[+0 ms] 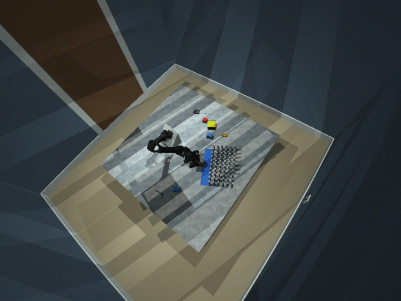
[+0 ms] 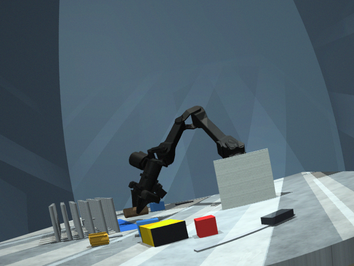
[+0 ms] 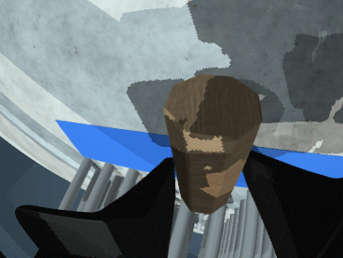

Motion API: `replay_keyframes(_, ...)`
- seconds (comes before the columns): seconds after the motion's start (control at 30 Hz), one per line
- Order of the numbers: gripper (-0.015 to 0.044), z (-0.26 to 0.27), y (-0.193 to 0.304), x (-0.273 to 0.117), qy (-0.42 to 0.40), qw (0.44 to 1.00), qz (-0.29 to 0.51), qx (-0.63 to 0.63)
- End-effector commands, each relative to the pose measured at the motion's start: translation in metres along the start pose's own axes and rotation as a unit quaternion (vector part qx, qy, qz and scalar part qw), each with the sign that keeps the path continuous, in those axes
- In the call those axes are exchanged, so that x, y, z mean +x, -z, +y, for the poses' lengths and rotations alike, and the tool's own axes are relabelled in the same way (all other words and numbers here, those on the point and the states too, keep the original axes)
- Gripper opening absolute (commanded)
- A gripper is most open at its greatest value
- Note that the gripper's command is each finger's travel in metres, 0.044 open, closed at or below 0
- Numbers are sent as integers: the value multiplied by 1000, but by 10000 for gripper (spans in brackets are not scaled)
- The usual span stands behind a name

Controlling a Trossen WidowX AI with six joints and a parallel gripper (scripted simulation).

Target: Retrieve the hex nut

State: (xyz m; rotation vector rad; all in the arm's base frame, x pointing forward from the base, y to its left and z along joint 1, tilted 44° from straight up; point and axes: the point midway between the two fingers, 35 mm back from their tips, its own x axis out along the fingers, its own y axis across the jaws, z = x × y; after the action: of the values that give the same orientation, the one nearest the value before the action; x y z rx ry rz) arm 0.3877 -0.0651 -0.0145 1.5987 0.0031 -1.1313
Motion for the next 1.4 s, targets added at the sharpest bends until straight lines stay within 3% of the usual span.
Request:
replay_keyframes(0.0, 0, 2, 4, 1, -2, 1000, 1, 4)
replay_keyframes(1.37, 0, 1, 29, 15, -2, 1000, 2, 5)
